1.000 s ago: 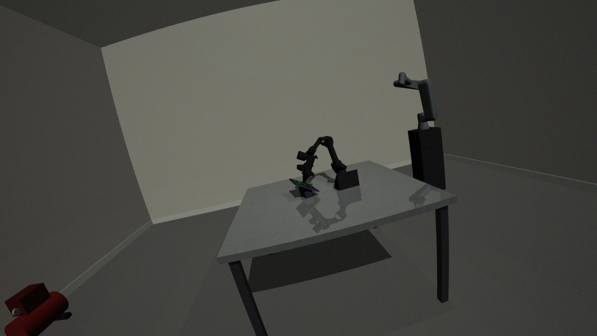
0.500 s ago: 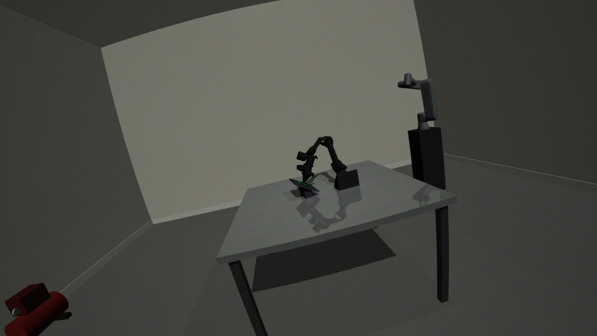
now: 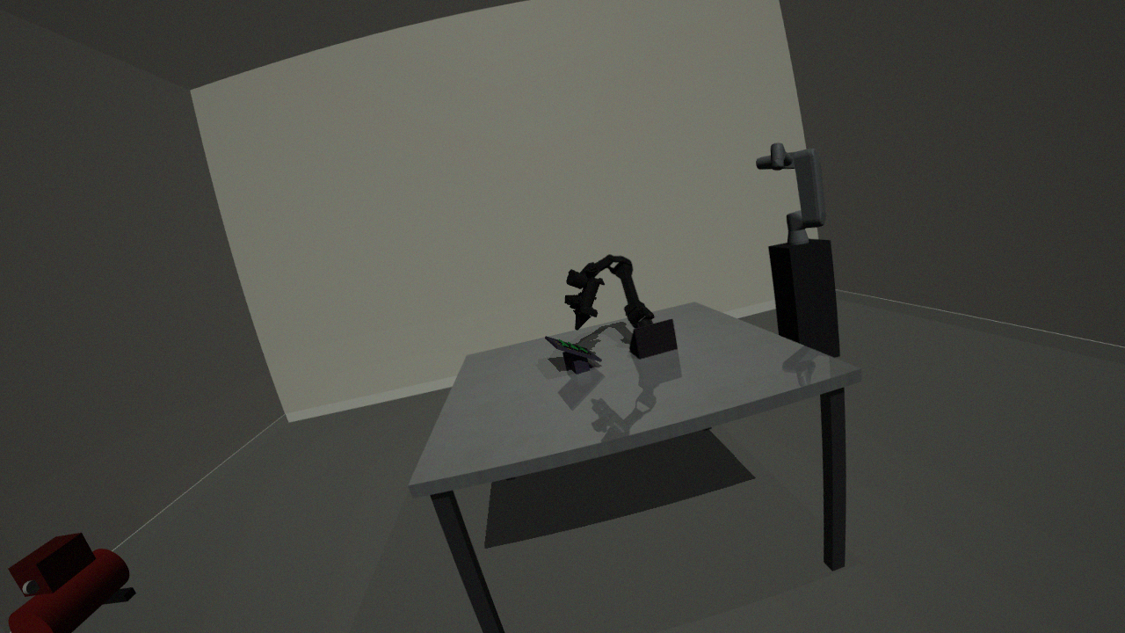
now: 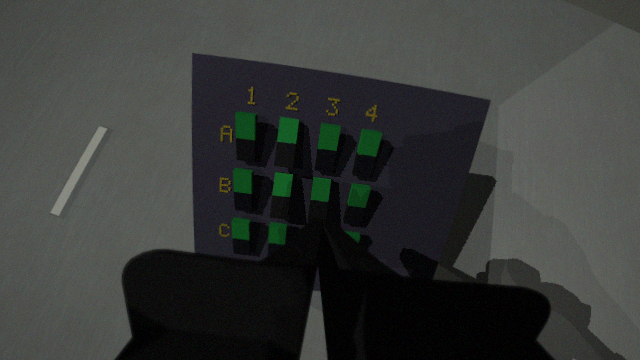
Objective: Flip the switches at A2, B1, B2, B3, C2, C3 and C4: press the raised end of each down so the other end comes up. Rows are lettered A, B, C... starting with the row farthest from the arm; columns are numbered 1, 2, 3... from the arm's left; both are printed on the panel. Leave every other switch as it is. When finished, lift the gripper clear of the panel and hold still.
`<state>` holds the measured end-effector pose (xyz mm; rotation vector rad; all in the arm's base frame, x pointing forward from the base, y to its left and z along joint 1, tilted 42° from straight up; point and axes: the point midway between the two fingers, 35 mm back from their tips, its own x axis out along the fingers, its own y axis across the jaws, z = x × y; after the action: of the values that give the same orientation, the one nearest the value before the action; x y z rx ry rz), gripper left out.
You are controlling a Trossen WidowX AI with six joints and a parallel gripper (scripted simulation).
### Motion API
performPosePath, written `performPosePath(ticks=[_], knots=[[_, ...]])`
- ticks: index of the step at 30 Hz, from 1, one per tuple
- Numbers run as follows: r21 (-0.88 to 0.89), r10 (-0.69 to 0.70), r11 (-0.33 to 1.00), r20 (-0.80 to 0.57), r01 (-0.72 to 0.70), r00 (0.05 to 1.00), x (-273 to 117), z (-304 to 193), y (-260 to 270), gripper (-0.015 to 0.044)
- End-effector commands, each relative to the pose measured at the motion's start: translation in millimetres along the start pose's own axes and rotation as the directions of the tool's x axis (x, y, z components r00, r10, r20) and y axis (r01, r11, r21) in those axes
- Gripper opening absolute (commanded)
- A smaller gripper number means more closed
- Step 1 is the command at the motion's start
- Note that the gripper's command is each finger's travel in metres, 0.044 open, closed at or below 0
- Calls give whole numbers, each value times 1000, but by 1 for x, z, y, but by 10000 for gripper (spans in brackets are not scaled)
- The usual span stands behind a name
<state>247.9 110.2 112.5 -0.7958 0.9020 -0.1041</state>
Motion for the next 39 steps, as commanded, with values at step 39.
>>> performPosePath(ticks=[39], knots=[[-5, -8, 1000, -31, 8, 999, 57, -41, 26, 0]])
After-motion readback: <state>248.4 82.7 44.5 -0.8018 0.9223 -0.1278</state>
